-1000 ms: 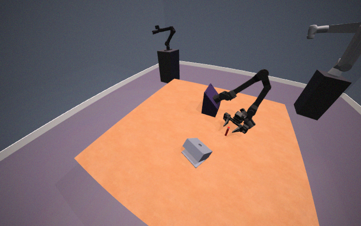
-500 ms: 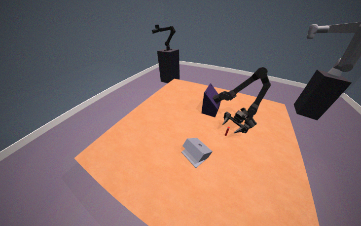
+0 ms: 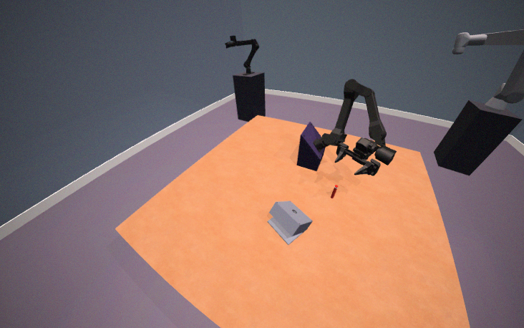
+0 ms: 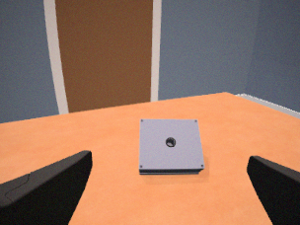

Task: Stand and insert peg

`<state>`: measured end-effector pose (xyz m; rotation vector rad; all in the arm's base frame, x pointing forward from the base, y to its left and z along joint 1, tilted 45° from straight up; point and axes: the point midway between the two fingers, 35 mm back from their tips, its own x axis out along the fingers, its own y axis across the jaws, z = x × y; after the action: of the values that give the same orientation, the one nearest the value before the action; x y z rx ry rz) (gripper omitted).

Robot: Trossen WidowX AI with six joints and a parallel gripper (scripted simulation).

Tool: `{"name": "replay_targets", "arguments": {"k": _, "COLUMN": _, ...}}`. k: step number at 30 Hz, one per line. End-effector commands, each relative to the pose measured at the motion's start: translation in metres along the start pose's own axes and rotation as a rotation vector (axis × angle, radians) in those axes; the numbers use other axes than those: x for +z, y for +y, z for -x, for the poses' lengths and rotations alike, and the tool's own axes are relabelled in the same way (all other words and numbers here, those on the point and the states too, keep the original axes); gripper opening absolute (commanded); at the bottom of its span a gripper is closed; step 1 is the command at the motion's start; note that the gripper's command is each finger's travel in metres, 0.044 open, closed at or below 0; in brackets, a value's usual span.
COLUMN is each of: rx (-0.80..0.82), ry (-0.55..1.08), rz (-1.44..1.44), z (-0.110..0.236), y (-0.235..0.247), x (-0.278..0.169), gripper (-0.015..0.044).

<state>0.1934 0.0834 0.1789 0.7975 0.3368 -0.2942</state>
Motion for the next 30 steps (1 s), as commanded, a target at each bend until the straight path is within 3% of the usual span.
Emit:
{"name": "replay_targets", "arguments": {"k": 1, "rx": 0.02, "ry": -0.01, "rz": 0.008, "z": 0.008, "y": -0.008, "x": 0.027, "gripper": 0.044}}
{"name": "replay_targets", "arguments": {"k": 10, "rx": -0.034, "ry": 0.059, "rz": 0.091, "z": 0.002, "y": -0.011, "x": 0.018, "gripper": 0.044}}
{"name": "replay_targets", "arguments": {"k": 30, "rx": -0.285, "ry": 0.588, "rz": 0.4, "z": -0.017, "y": -0.037, "x": -0.031, "gripper": 0.044}}
